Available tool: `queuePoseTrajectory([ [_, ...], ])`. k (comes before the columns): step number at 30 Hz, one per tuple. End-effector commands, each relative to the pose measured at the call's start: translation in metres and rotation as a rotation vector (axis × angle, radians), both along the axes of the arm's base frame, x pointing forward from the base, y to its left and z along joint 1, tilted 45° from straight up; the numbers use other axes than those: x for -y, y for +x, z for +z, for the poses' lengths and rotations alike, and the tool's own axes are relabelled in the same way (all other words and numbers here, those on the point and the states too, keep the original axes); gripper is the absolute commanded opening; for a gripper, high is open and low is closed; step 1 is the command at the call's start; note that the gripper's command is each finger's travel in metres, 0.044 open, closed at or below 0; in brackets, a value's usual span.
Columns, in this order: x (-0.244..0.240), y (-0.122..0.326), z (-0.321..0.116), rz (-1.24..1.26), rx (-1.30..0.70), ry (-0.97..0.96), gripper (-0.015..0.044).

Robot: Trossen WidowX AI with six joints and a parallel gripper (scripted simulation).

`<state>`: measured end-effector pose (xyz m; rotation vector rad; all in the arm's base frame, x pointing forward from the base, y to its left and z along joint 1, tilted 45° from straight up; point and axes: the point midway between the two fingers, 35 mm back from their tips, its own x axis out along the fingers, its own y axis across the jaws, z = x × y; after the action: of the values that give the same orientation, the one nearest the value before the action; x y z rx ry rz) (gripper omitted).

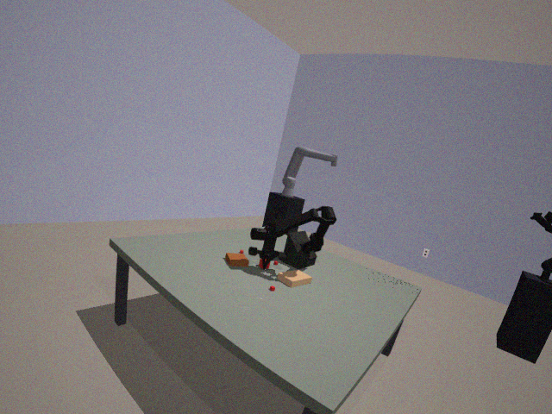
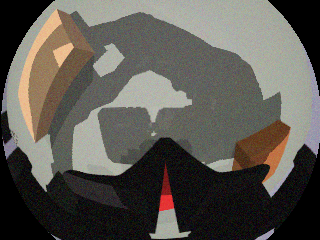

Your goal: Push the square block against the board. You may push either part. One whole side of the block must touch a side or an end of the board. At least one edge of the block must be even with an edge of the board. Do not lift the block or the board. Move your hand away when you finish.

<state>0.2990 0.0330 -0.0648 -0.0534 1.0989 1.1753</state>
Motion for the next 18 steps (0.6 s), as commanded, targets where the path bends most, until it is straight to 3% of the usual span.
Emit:
queuePoseTrajectory([
  [1, 0.005, -0.006, -0.004, 0.0, -0.002, -0.005, 0.0],
  [18, 0.016, -0.024, -0.016, 0.001, -0.003, -0.003, 0.0],
])
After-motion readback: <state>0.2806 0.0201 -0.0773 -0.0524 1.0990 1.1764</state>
